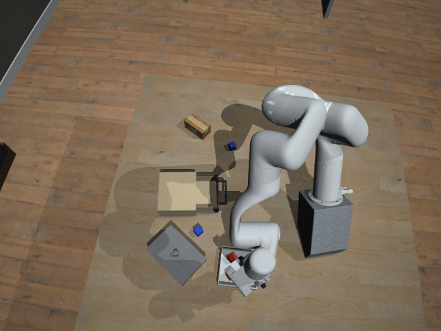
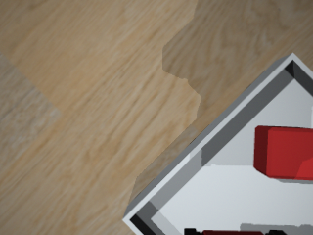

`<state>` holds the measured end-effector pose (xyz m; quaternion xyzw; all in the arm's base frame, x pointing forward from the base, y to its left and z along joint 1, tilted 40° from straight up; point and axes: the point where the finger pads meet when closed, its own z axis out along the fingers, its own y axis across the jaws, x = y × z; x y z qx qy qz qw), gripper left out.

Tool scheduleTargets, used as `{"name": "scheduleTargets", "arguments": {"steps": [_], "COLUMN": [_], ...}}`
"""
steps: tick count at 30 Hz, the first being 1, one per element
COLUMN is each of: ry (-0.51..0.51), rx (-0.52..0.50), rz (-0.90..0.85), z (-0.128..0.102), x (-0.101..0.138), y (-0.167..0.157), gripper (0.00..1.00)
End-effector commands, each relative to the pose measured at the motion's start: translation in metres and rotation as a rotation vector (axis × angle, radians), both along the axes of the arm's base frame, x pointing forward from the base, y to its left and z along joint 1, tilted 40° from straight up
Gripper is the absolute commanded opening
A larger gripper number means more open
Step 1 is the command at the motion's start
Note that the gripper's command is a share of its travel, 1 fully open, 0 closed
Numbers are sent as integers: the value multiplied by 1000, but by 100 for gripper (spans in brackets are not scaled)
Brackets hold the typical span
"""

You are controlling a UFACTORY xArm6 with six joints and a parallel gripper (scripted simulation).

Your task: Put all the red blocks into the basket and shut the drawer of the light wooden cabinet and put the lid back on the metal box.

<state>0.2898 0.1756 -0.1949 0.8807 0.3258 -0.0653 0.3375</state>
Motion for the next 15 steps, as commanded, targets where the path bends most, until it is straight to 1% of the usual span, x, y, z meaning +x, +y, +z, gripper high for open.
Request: {"name": "scheduleTargets", "arguments": {"steps": [1, 15], "ry": [-4, -4], "rx": [5, 5], "rz": [2, 2], "z": [-4, -25], "x": [2, 5], "y": [-1, -18], "gripper": [0, 0]}}
